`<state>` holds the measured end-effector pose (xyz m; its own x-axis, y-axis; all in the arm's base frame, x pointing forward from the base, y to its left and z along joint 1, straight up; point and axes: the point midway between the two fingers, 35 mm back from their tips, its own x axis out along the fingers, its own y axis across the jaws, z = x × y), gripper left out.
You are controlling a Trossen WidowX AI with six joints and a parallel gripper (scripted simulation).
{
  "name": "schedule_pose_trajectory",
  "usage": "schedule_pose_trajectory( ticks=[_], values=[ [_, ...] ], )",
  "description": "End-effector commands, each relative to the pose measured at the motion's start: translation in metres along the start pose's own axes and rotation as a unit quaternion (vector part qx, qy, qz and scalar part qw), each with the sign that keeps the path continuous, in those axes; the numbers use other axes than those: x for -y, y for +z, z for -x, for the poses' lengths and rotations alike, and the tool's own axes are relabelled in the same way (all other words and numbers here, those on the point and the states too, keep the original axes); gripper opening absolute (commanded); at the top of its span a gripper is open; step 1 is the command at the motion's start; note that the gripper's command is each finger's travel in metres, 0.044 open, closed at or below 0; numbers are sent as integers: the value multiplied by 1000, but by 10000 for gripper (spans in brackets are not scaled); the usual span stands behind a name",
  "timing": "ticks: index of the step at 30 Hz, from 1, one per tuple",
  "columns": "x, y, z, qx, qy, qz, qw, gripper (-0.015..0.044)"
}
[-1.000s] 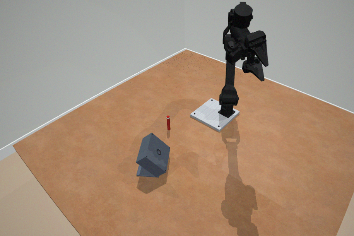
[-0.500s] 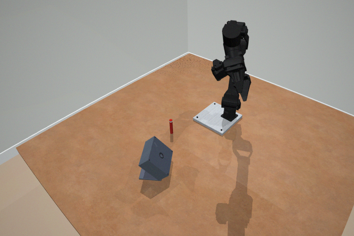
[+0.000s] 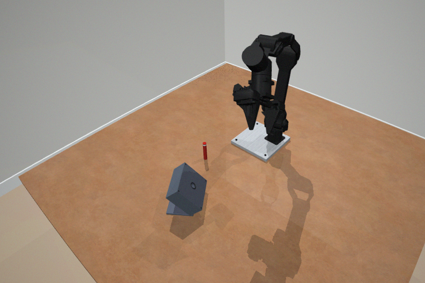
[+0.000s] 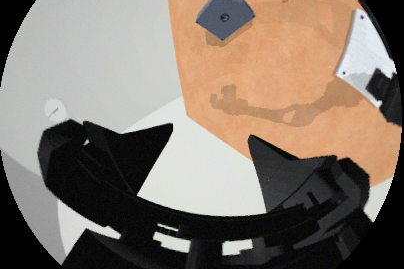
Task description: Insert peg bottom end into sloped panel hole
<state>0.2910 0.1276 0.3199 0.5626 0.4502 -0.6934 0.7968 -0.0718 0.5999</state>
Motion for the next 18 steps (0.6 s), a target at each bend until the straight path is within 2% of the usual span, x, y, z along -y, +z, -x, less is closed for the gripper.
schedule_pose_trajectory(
  ticks=[1,18],
  values=[
    [-1,20,-8,28,-9,-37,999,440],
    [7,116,-28,148,-42,-208,966,440]
  ],
)
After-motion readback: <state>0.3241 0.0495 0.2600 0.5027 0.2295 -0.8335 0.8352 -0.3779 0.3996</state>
